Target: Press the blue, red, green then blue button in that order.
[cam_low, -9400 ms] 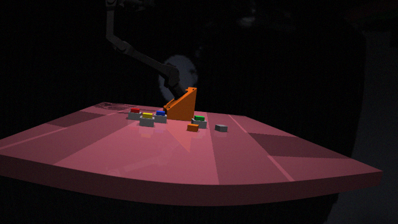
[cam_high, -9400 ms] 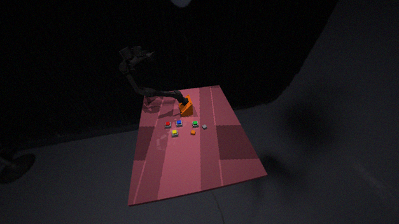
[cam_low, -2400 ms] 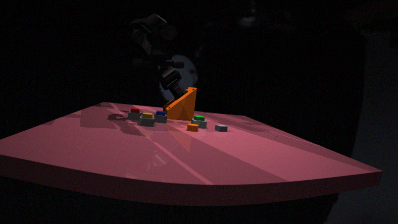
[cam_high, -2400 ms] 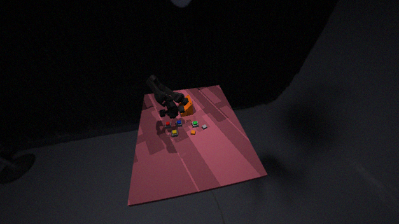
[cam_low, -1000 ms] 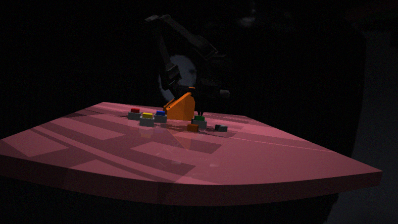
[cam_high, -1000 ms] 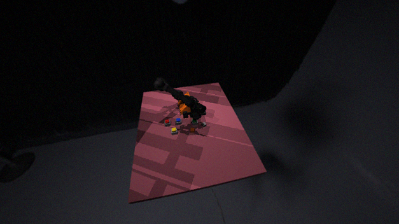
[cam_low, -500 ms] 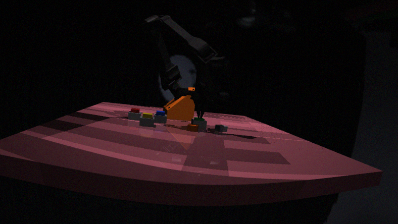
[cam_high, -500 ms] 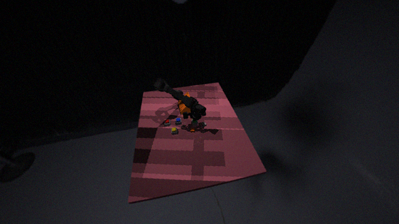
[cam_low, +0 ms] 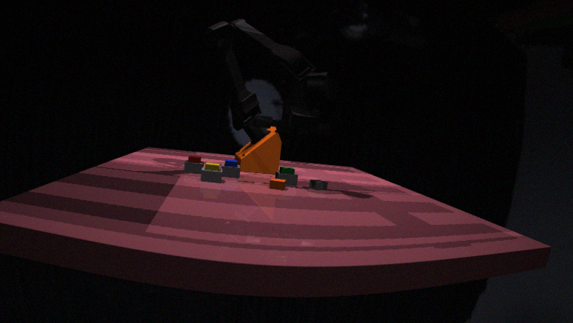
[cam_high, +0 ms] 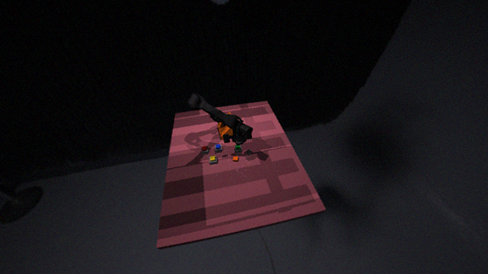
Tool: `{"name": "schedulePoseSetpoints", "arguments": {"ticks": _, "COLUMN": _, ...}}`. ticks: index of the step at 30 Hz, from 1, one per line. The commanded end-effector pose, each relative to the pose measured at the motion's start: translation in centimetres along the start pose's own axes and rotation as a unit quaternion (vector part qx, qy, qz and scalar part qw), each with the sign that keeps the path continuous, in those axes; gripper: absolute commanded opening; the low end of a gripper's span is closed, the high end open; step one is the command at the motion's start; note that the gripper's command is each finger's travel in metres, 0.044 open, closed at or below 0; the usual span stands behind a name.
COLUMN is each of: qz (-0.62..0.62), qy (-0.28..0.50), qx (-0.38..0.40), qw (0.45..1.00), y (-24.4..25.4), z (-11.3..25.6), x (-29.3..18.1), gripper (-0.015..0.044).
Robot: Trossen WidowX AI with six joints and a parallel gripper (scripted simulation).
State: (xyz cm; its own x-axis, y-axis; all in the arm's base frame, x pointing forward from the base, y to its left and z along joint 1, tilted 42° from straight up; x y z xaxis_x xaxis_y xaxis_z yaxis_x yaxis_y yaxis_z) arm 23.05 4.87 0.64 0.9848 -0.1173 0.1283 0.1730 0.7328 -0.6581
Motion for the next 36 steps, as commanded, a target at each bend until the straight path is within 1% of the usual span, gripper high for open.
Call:
{"name": "schedulePoseSetpoints", "arguments": {"ticks": 1, "qz": -0.003, "qy": 0.003, "qx": 0.001, "qw": 1.0, "y": 0.0, "z": 0.9, "x": 0.0, "gripper": 0.002}}
{"name": "schedulePoseSetpoints", "arguments": {"ticks": 2, "qz": -0.003, "qy": 0.003, "qx": 0.002, "qw": 1.0, "y": 0.0, "z": 1.7, "x": 0.1, "gripper": 0.002}}
{"name": "schedulePoseSetpoints", "arguments": {"ticks": 5, "qz": -0.003, "qy": 0.003, "qx": 0.002, "qw": 1.0, "y": 0.0, "z": 5.8, "x": 0.1, "gripper": 0.002}}
{"name": "schedulePoseSetpoints", "arguments": {"ticks": 6, "qz": -0.003, "qy": 0.003, "qx": 0.002, "qw": 1.0, "y": 0.0, "z": 6.6, "x": 0.0, "gripper": 0.002}}
{"name": "schedulePoseSetpoints", "arguments": {"ticks": 10, "qz": -0.003, "qy": 0.003, "qx": 0.002, "qw": 1.0, "y": 0.0, "z": 6.9, "x": 0.0, "gripper": 0.002}}
{"name": "schedulePoseSetpoints", "arguments": {"ticks": 12, "qz": -0.002, "qy": 0.003, "qx": 0.003, "qw": 1.0, "y": -0.9, "z": 7.0, "x": 0.1, "gripper": 0.002}}
{"name": "schedulePoseSetpoints", "arguments": {"ticks": 17, "qz": -0.001, "qy": 0.004, "qx": 0.004, "qw": 1.0, "y": -7.0, "z": 7.3, "x": -0.1, "gripper": 0.002}}
{"name": "schedulePoseSetpoints", "arguments": {"ticks": 23, "qz": -0.001, "qy": 0.004, "qx": 0.0, "qw": 1.0, "y": -13.6, "z": 6.9, "x": -2.1, "gripper": 0.002}}
{"name": "schedulePoseSetpoints", "arguments": {"ticks": 29, "qz": -0.001, "qy": 0.004, "qx": -0.001, "qw": 1.0, "y": -14.2, "z": 6.6, "x": -2.4, "gripper": 0.002}}
{"name": "schedulePoseSetpoints", "arguments": {"ticks": 31, "qz": -0.001, "qy": 0.004, "qx": 0.001, "qw": 1.0, "y": -14.2, "z": 5.0, "x": -2.3, "gripper": 0.002}}
{"name": "schedulePoseSetpoints", "arguments": {"ticks": 34, "qz": -0.002, "qy": 0.003, "qx": -0.001, "qw": 1.0, "y": -14.2, "z": 1.5, "x": -2.4, "gripper": 0.002}}
{"name": "schedulePoseSetpoints", "arguments": {"ticks": 36, "qz": -0.002, "qy": 0.003, "qx": -0.002, "qw": 1.0, "y": -14.3, "z": 0.7, "x": -2.5, "gripper": 0.002}}
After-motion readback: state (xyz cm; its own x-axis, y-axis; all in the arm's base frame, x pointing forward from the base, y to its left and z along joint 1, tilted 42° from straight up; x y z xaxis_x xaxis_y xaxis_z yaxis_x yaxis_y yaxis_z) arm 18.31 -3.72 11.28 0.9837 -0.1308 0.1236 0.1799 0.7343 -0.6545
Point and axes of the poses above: the point midway between the two fingers, 35 mm back from their tips, its own z axis back along the fingers, its own y axis across the jaws, x = y × z, the point moved 4 cm from there along z, back along the fingers, and after that the axes turned 5 degrees about -z, right-handed, at the moved point
